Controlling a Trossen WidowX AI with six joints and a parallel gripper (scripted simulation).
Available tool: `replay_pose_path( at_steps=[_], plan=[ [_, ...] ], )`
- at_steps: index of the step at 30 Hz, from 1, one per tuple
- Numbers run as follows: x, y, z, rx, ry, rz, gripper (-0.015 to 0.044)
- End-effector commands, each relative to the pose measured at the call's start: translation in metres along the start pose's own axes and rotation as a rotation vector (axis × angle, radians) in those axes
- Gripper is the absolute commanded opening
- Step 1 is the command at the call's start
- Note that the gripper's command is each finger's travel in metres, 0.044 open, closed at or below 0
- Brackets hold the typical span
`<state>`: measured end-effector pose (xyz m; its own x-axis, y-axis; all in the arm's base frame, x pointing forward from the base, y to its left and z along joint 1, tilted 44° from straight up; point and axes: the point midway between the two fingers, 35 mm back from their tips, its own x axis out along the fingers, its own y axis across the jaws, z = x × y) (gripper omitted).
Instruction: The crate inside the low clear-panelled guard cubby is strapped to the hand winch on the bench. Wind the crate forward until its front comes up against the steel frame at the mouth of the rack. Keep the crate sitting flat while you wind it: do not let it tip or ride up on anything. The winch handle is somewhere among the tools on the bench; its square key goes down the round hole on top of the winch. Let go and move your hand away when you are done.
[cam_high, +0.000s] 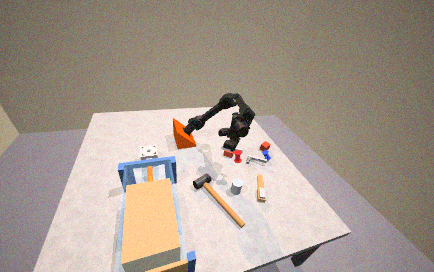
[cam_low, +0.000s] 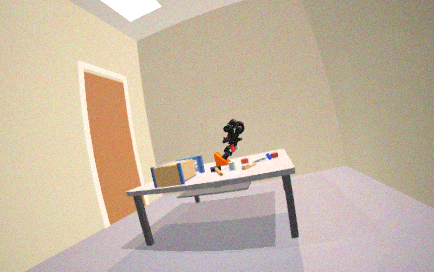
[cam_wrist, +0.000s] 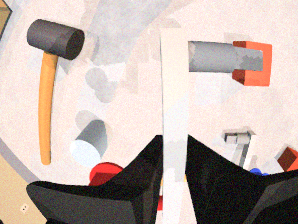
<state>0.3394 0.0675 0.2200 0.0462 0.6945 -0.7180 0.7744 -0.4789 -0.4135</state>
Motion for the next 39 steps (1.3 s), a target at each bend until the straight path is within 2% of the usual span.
replay_pose_path(
  at_steps=[1,24,39],
  plan=[
    [-0.011,-0.005,-0.002,-0.010,0.007,0.001,0.0000],
    [-0.008,-0.004,0.000,-0.004,-0.001,-0.004,0.0000],
    [-0.026,0.096,0.086,0.262,-0.058,0.072,0.0000]
  ],
)
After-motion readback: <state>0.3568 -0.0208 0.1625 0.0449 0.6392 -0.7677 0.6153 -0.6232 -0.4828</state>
